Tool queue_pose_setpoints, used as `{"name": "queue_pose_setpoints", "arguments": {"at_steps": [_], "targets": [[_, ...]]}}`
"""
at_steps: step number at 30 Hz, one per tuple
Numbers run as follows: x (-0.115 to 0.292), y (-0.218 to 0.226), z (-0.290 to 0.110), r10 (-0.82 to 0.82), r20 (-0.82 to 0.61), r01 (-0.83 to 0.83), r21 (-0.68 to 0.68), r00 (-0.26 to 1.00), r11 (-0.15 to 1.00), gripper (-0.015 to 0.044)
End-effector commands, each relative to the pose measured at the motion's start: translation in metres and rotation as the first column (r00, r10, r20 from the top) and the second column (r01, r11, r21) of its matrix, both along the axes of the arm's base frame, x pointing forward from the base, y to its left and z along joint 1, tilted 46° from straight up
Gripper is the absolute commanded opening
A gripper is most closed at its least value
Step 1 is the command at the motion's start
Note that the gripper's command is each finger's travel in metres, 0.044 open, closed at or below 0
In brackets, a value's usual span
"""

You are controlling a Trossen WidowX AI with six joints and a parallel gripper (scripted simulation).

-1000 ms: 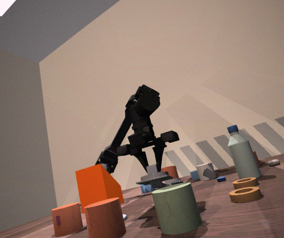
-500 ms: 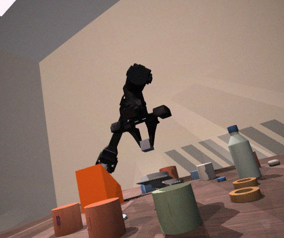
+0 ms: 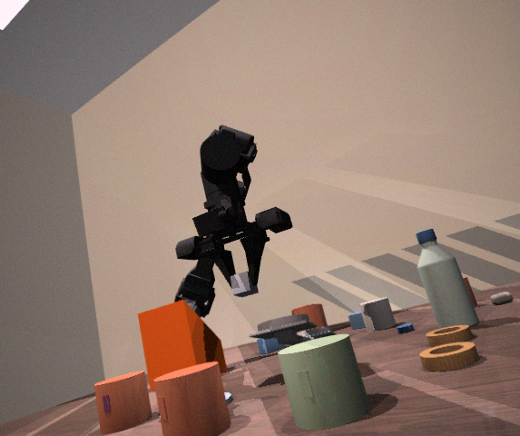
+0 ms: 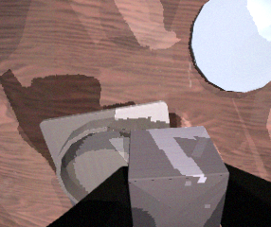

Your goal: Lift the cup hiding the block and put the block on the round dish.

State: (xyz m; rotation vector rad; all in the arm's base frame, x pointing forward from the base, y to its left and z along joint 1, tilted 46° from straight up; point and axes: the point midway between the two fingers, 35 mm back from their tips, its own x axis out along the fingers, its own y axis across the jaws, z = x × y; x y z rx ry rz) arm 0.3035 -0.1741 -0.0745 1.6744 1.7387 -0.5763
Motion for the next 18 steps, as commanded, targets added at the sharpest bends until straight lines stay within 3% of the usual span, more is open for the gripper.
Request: {"name": "queue_pose_setpoints", "arguments": {"at_steps": [1,18], "targets": [[-0.015,-0.003,-0.022,0.002,-0.002,-0.002,-0.002,1.0,1.0,0.0],[-0.078,0.003,-0.098,0.004,-0.004,-0.004,-0.002,1.0,1.0,0.0]]}}
